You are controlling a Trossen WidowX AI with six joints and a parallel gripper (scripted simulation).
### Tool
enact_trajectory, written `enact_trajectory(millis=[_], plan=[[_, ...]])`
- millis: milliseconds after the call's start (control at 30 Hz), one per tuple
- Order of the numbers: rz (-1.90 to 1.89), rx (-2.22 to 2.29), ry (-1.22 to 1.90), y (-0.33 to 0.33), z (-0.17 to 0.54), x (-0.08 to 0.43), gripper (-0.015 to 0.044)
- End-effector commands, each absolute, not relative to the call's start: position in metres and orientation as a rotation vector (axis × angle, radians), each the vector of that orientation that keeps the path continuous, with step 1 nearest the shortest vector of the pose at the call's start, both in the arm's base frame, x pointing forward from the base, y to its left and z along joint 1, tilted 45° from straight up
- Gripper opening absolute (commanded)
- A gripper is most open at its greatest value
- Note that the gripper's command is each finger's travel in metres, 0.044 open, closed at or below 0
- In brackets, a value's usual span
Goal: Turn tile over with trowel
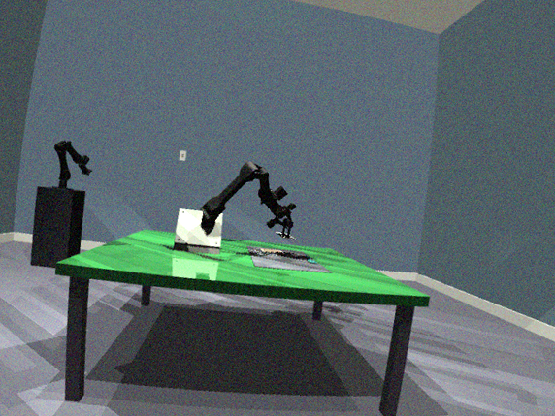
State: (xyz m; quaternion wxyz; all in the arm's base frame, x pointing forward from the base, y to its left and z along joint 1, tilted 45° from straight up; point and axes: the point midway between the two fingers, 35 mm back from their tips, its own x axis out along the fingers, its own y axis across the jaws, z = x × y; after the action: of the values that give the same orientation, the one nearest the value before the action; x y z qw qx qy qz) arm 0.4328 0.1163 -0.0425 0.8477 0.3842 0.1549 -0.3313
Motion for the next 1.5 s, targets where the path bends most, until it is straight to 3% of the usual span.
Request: enact_trajectory(millis=[0,1100,1467], plan=[[-0.692,0.817,0.321,0.135,-0.056,0.436,0.0],[-0.654,0.798,0.257,0.24,-0.242,0.38,0.0],[-0.727,0.685,0.376,0.204,-0.223,0.415,0.0]])
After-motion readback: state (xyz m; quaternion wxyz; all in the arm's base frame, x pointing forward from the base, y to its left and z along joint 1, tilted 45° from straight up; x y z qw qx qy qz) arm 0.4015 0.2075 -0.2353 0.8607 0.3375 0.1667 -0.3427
